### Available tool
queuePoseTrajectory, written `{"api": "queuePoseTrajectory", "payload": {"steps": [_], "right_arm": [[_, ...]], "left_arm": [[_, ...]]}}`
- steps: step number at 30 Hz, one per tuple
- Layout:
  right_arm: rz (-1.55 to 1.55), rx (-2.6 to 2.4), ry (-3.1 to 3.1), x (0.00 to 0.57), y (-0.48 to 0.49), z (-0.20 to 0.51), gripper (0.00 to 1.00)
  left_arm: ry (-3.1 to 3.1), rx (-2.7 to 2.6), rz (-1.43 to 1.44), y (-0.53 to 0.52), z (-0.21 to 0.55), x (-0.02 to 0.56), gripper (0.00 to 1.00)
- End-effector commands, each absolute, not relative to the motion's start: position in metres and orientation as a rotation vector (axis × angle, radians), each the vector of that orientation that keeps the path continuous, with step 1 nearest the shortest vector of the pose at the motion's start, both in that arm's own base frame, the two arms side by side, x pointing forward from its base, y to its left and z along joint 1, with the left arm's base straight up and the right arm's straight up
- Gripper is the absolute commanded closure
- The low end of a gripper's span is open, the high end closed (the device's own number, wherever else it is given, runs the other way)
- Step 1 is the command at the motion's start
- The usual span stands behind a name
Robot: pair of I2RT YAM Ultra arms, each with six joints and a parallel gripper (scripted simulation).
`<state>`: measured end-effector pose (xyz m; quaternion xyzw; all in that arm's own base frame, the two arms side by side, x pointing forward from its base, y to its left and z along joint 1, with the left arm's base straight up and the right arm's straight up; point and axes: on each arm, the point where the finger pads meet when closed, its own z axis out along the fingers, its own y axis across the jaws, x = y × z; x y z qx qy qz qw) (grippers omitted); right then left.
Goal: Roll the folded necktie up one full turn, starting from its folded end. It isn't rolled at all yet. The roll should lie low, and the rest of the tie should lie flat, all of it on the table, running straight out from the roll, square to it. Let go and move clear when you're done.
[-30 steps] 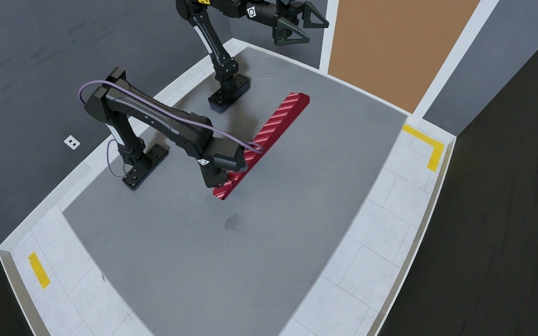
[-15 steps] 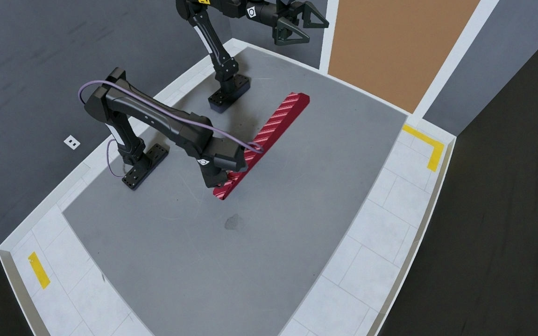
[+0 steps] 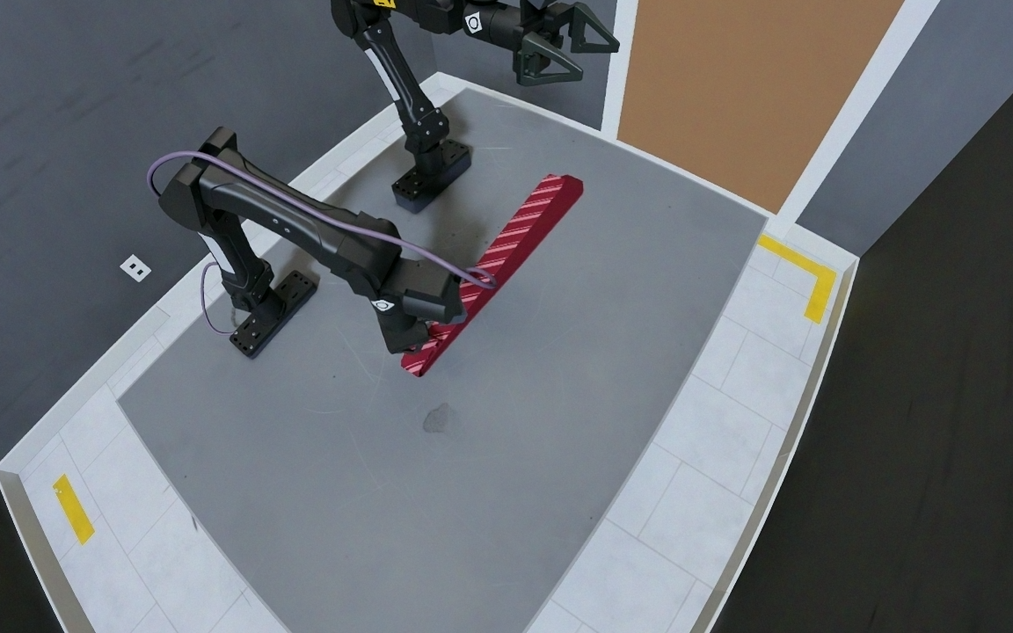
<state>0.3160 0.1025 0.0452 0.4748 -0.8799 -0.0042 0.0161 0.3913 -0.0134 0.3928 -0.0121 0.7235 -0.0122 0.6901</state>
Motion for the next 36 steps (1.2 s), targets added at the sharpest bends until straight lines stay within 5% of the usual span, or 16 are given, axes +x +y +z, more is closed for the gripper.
{"api": "queuePoseTrajectory", "payload": {"steps": [1, 36], "right_arm": [[-0.02, 1.499, -2.772, 0.3222, 0.1081, 0.0604, 0.63], [-0.018, 1.755, -2.619, 0.3222, 0.1081, 0.057, 0.62]], "left_arm": [[1.57, -0.029, -0.044, -0.0138, 0.4137, 0.3902, 0.0], [1.57, -0.029, -0.044, -0.0138, 0.4137, 0.3902, 0.0]]}}
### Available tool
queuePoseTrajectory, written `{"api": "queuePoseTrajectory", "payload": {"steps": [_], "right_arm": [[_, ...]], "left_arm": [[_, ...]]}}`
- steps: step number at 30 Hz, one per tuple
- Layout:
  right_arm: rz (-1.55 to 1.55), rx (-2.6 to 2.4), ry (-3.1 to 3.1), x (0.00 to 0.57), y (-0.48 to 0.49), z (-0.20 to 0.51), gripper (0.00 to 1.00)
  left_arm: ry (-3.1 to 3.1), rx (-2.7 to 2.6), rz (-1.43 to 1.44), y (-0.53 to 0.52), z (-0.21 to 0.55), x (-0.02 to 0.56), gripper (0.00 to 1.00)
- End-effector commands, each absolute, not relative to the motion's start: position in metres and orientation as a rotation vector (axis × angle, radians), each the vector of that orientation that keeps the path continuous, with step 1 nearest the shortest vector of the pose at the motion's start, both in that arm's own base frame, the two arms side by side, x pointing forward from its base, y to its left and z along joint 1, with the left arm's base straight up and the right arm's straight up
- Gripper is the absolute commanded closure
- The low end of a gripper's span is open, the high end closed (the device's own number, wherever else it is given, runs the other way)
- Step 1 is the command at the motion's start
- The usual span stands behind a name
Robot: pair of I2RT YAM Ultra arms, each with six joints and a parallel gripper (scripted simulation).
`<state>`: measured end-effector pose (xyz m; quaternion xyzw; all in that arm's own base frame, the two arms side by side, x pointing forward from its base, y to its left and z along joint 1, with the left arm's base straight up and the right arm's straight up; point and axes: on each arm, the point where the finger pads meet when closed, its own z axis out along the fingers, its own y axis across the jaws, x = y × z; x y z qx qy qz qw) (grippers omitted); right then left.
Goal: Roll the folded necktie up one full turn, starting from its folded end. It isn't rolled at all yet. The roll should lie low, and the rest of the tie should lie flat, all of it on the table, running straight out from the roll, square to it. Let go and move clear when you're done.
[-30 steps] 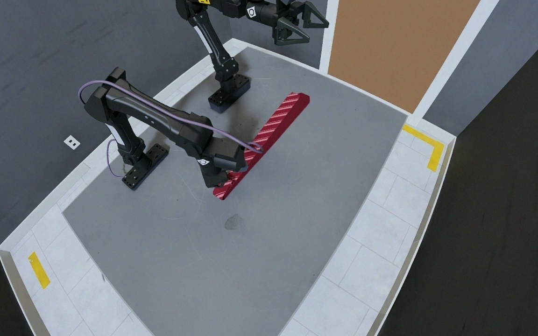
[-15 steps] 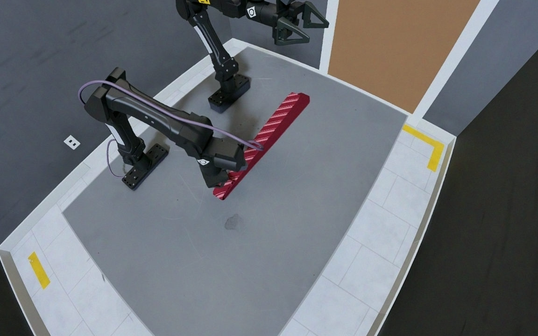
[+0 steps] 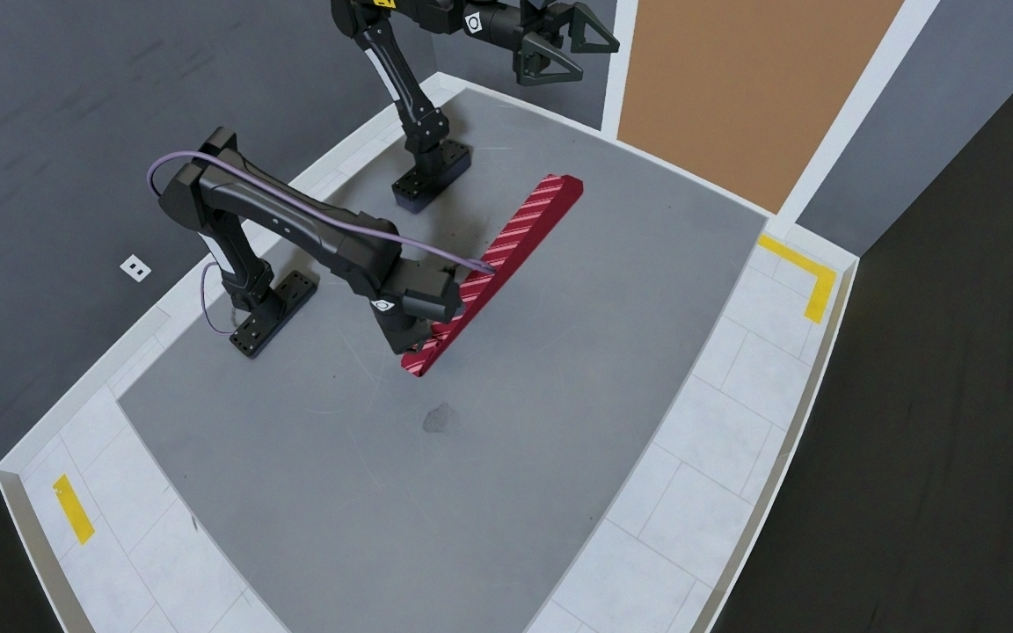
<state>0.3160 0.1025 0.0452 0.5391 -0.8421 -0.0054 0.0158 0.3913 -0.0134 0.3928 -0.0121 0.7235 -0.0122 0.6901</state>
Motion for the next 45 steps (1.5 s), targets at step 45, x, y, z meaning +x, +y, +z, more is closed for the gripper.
{"api": "queuePoseTrajectory", "payload": {"steps": [45], "right_arm": [[-0.015, 2.2, -2.261, 0.3222, 0.1079, 0.0507, 0.62]], "left_arm": [[1.57, -0.029, -0.044, -0.0138, 0.4137, 0.3902, 0.0]]}}
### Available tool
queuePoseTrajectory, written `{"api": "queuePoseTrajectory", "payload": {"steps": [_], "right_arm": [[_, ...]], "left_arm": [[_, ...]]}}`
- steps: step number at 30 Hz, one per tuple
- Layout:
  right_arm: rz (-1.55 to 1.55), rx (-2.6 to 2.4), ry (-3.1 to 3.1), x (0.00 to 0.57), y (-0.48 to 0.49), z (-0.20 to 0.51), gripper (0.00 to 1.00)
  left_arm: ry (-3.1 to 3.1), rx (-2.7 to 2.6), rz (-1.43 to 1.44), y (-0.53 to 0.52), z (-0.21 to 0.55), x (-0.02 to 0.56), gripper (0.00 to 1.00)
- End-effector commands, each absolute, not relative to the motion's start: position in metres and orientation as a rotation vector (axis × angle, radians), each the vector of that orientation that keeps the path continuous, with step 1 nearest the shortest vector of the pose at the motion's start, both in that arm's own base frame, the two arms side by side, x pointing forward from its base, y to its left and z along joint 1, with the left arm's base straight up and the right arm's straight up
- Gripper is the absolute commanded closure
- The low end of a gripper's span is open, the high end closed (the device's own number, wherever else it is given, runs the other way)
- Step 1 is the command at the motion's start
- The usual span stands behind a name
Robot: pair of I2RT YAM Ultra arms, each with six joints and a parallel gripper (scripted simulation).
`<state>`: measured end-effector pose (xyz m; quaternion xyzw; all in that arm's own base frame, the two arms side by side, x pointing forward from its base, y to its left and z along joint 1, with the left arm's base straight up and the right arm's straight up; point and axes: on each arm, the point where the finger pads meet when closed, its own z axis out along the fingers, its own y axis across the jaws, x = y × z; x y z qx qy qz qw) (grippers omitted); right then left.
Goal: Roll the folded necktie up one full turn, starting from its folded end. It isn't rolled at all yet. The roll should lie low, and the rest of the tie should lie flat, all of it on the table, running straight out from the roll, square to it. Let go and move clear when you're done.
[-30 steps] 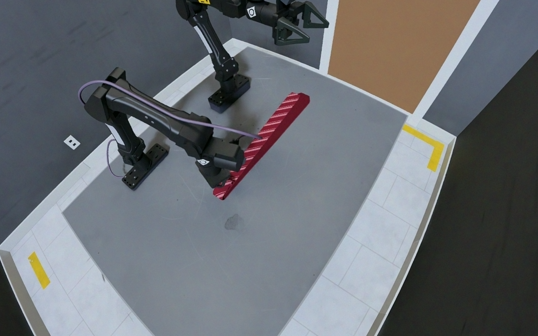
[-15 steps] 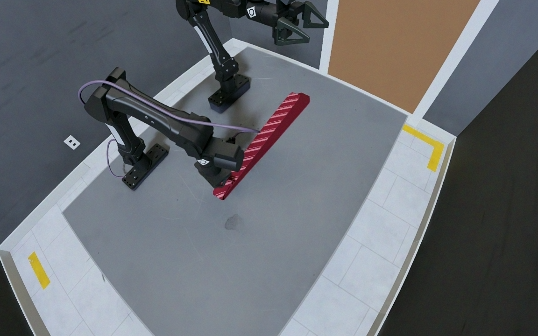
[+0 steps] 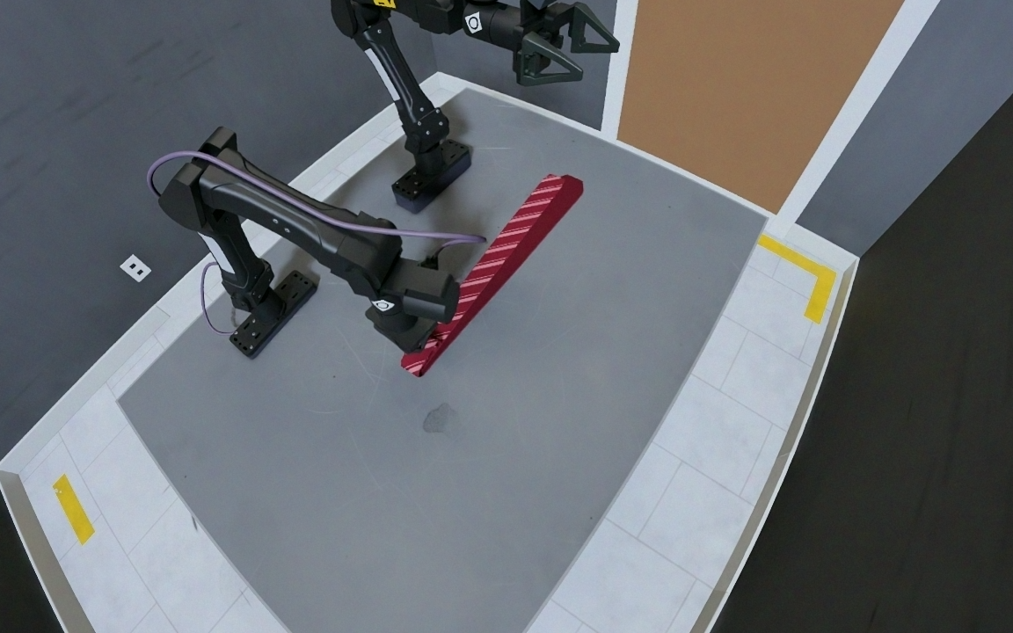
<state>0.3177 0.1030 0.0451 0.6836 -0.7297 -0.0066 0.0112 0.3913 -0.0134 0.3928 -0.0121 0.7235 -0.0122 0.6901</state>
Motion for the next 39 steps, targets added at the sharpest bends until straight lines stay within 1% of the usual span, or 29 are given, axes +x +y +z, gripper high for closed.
{"api": "queuePoseTrajectory", "payload": {"steps": [1, 39], "right_arm": [[-0.015, 2.2, -2.261, 0.3222, 0.1079, 0.0507, 0.62], [-0.014, 2.257, -2.212, 0.3235, 0.1074, 0.0485, 0.62]], "left_arm": [[1.57, -0.029, -0.044, -0.0138, 0.4137, 0.3902, 0.0], [1.57, -0.029, -0.044, -0.0138, 0.4137, 0.3902, 0.0]]}}
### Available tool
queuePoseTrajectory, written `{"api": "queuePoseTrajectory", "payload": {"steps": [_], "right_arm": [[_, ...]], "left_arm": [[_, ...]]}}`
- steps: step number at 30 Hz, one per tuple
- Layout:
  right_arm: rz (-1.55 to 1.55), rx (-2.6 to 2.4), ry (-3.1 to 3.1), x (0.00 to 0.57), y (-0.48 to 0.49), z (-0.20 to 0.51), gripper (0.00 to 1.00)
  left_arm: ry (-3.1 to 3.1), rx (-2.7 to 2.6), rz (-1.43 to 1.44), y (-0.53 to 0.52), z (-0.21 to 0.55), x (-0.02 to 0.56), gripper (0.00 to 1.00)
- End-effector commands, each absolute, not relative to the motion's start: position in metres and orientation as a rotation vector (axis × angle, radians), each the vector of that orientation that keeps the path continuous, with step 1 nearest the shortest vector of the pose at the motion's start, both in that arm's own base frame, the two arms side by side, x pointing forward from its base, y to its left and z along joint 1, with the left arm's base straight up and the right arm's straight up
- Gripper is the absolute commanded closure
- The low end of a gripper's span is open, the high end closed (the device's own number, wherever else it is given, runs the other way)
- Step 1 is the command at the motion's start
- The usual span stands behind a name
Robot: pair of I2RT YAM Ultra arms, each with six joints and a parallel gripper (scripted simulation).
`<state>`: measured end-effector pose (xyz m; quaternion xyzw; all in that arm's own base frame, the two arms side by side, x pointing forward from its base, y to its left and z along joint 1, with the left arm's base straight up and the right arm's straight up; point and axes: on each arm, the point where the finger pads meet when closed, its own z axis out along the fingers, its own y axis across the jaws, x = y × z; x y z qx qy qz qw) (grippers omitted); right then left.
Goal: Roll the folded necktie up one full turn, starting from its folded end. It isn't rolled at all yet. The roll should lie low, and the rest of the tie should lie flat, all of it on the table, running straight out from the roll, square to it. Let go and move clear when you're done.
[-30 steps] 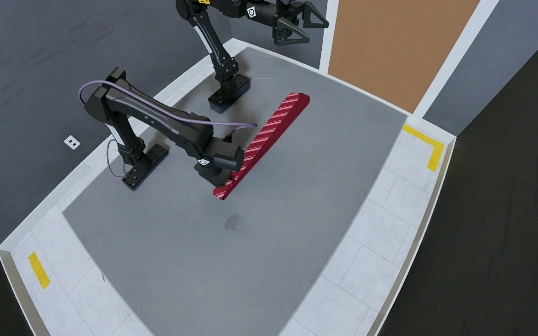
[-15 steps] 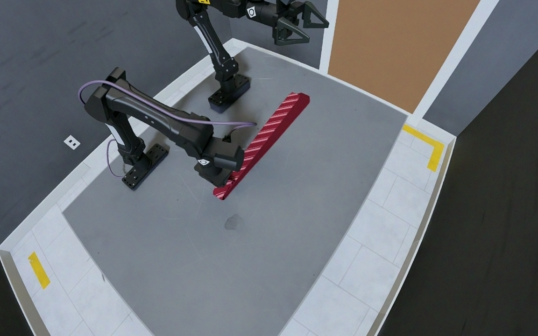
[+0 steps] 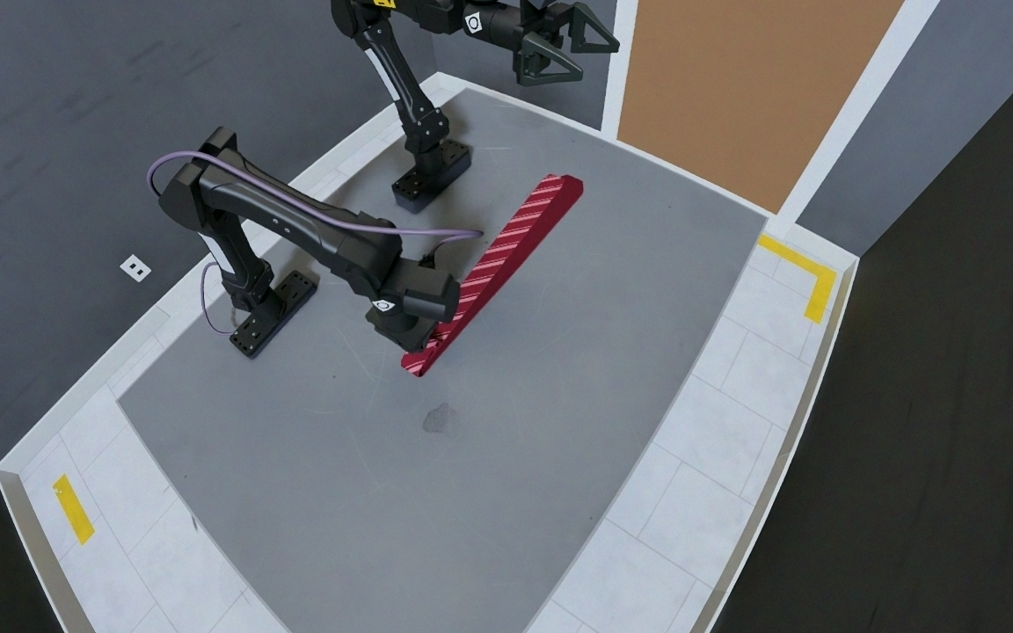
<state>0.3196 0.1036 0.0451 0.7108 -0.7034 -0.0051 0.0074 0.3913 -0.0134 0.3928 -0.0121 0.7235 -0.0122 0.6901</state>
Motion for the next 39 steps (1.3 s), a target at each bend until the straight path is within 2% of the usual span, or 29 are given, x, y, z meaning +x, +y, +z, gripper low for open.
{"api": "queuePoseTrajectory", "payload": {"steps": [1, 39], "right_arm": [[-0.013, 2.257, -2.213, 0.324, 0.107, 0.048, 0.62], [0.003, 2.265, -2.22, 0.324, 0.107, 0.022, 0.62]], "left_arm": [[1.57, -0.029, -0.044, -0.014, 0.414, 0.39, 0.0], [1.57, -0.029, -0.044, -0.014, 0.414, 0.39, 0.0]]}}
